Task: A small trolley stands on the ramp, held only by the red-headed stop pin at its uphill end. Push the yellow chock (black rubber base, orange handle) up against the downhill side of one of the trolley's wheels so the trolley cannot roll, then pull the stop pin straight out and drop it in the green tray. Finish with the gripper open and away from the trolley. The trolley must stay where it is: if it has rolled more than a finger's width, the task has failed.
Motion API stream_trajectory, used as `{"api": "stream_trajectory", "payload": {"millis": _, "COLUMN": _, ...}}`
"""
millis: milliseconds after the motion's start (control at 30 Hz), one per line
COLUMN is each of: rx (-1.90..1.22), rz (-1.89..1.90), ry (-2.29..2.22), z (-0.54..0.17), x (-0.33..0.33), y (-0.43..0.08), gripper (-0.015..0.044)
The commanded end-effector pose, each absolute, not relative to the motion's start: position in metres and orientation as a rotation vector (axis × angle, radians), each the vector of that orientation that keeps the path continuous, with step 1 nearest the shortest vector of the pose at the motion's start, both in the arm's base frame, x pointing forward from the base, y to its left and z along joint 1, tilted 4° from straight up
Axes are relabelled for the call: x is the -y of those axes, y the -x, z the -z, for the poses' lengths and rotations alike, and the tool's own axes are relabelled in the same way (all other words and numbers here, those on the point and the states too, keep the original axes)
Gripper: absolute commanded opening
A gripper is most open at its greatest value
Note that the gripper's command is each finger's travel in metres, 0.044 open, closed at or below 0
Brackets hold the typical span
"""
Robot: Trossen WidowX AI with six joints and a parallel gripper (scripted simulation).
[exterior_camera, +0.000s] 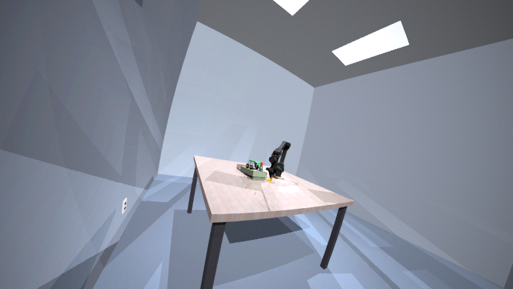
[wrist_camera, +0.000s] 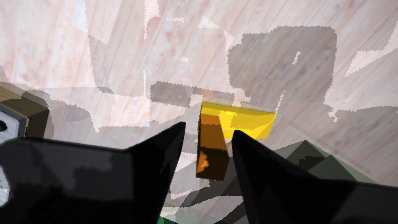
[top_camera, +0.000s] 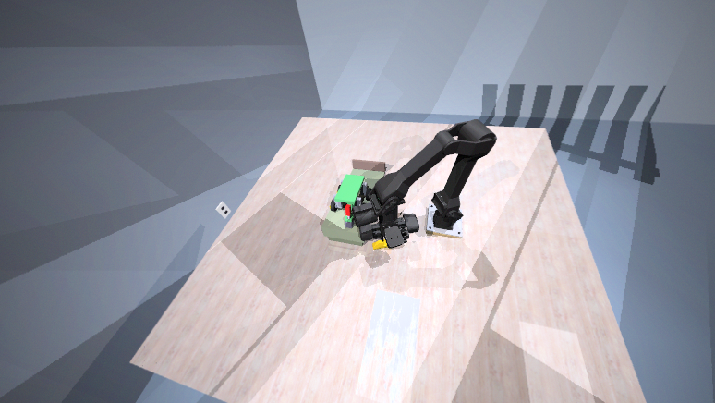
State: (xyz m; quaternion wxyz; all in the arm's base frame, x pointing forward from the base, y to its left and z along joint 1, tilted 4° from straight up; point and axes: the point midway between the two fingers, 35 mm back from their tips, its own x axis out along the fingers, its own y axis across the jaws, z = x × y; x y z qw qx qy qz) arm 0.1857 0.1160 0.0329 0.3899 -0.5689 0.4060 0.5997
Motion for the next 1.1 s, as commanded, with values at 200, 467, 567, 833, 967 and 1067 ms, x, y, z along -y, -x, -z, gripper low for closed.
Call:
{"api": "stream_trajectory", "payload": {"millis": 200, "rx": -1.031, "rz": -1.524, "ry": 1.446, "z": -0.033, "x": -0.116, "y": -0.186, "gripper": 0.0052}}
{"api": "stream_trajectory", "payload": {"millis": 467, "rx": -1.033, "rz": -1.523, "ry": 1.441, "z": -0.049, "x": -0.115, "y": -0.186, "gripper": 0.0000}}
{"api": "stream_trajectory", "payload": {"millis": 567, "rx": -1.034, "rz": -1.522, "ry": 1.439, "z": -0.061, "x": -0.114, "y": -0.184, "gripper": 0.0000}}
{"api": "stream_trajectory", "payload": {"millis": 833, "rx": -1.035, "rz": -1.522, "ry": 1.439, "z": -0.089, "x": -0.112, "y": -0.184, "gripper": 0.0000}}
{"api": "stream_trajectory", "payload": {"millis": 967, "rx": -1.035, "rz": -1.522, "ry": 1.439, "z": -0.102, "x": -0.112, "y": -0.185, "gripper": 0.0000}}
{"api": "stream_trajectory", "payload": {"millis": 1067, "rx": -1.035, "rz": -1.522, "ry": 1.439, "z": -0.113, "x": -0.112, "y": -0.185, "gripper": 0.0000}}
